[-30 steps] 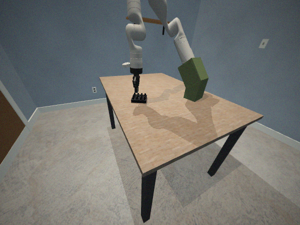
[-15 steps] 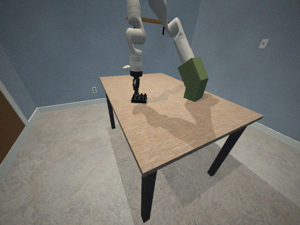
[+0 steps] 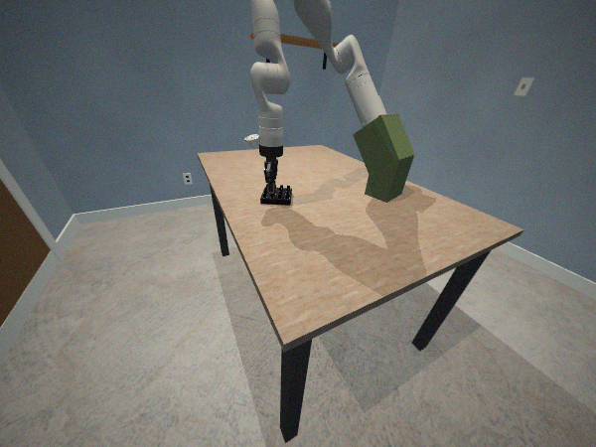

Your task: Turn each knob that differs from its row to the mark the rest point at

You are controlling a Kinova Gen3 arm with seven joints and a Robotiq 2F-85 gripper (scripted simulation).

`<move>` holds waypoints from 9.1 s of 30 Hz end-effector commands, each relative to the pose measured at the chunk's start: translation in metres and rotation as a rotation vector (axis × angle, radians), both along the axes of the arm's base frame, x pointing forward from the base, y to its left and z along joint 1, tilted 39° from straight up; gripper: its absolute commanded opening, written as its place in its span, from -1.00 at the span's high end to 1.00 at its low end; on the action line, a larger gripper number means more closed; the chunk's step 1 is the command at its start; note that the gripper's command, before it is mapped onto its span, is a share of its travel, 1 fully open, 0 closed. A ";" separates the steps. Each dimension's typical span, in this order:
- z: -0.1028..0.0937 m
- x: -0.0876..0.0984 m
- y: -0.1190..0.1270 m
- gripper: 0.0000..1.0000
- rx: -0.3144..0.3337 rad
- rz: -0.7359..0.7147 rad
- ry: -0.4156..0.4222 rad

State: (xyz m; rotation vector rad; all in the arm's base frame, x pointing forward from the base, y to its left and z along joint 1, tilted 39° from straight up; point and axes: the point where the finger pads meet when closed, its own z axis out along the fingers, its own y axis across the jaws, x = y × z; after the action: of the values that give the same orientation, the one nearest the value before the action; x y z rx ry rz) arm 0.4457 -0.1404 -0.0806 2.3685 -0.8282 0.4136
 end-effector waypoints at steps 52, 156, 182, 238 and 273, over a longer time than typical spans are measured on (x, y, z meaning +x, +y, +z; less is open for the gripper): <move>-0.003 0.000 -0.002 0.62 -0.001 0.000 0.002; -0.013 0.001 -0.010 0.83 -0.003 0.015 0.013; -0.013 0.001 -0.010 0.83 -0.029 0.236 0.190; -0.013 0.001 -0.010 0.83 -0.139 1.159 0.928; -0.013 0.001 -0.010 0.83 -0.154 1.290 1.033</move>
State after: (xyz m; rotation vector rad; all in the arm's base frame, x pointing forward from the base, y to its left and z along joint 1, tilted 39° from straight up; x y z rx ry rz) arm 0.4463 -0.1498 -0.0947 2.1904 1.1784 -0.2989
